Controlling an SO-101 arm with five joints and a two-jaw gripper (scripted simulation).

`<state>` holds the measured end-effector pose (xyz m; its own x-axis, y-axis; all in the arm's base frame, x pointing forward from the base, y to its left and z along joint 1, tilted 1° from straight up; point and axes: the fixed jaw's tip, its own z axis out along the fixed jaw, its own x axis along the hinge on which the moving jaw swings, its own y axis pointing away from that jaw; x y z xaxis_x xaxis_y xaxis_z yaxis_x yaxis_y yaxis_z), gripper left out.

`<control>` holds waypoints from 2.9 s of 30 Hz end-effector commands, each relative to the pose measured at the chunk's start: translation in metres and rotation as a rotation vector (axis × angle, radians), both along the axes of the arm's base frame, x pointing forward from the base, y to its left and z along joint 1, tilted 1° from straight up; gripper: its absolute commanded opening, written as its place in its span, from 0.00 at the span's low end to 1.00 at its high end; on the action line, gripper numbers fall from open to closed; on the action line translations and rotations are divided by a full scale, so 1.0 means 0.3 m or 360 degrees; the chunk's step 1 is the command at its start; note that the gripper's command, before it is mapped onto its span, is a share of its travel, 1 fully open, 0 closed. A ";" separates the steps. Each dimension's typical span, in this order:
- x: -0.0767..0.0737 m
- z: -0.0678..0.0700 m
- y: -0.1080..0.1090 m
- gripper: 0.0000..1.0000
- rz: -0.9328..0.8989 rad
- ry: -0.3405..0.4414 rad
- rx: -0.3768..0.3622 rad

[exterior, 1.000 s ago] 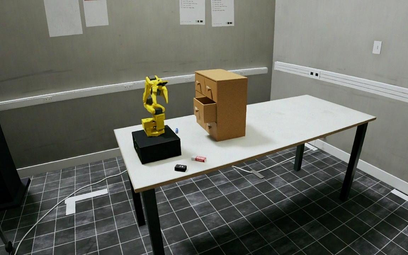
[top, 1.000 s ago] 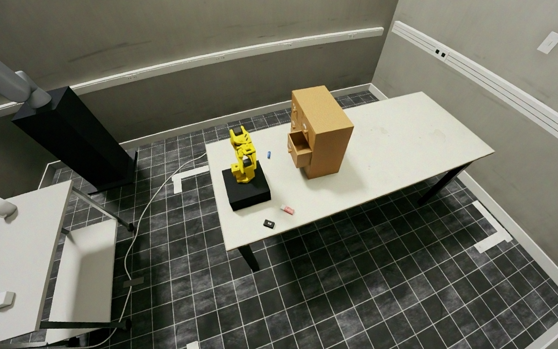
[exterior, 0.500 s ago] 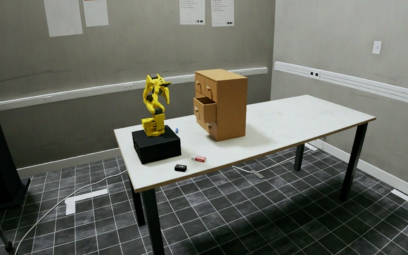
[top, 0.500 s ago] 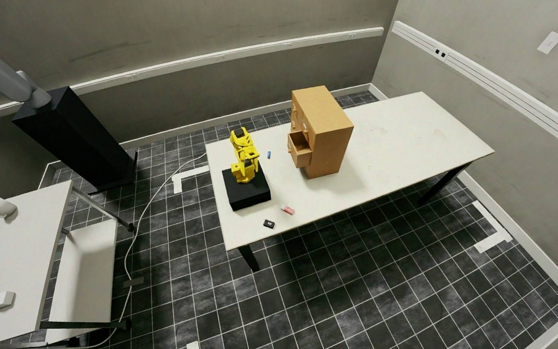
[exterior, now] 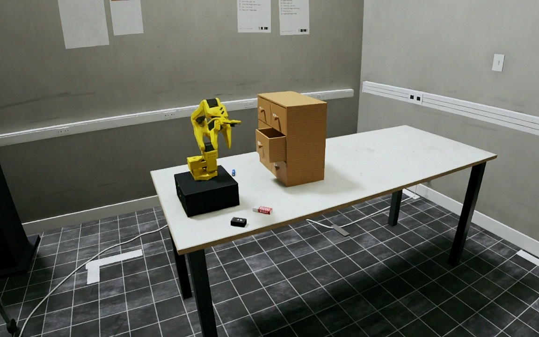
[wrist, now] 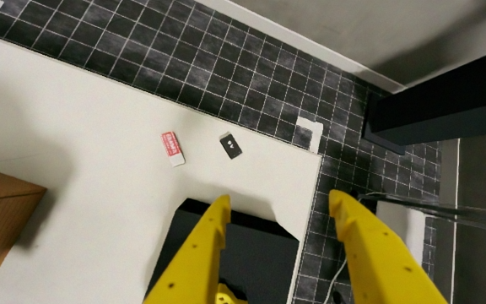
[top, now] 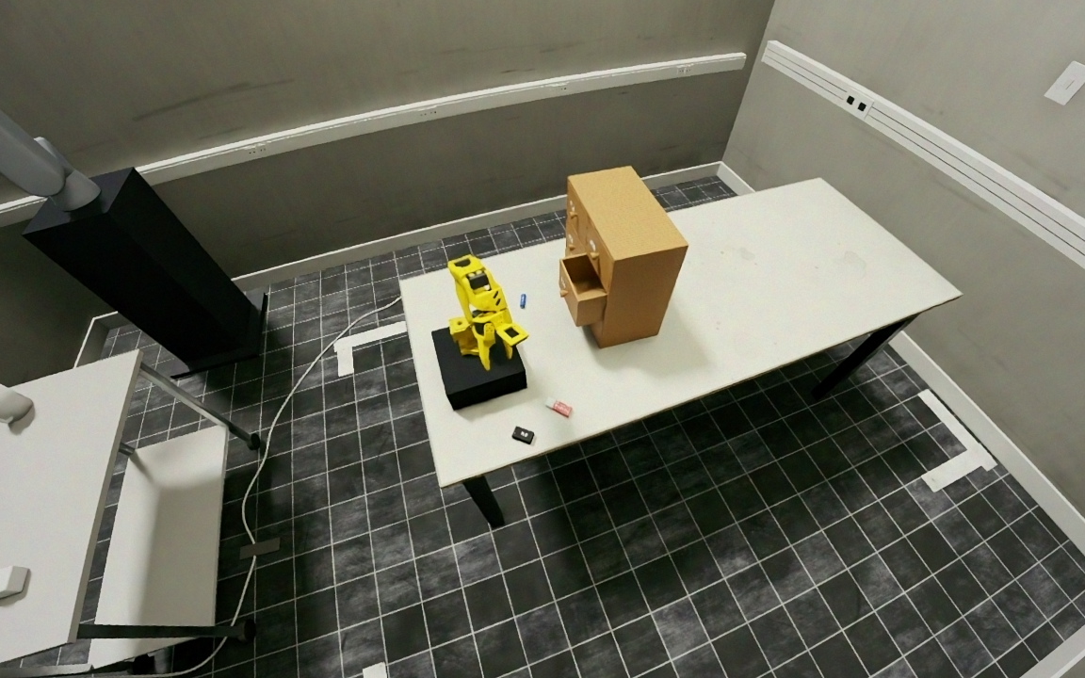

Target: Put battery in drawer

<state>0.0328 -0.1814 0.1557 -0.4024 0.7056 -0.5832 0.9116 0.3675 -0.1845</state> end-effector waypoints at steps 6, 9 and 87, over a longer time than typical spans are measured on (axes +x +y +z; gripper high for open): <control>0.011 -0.116 -0.116 0.30 0.0180 0.0159 0.0306; 0.014 -0.170 -0.144 0.30 0.0248 0.0203 0.0404; 0.009 -0.645 -0.178 0.30 0.0679 0.0373 0.0971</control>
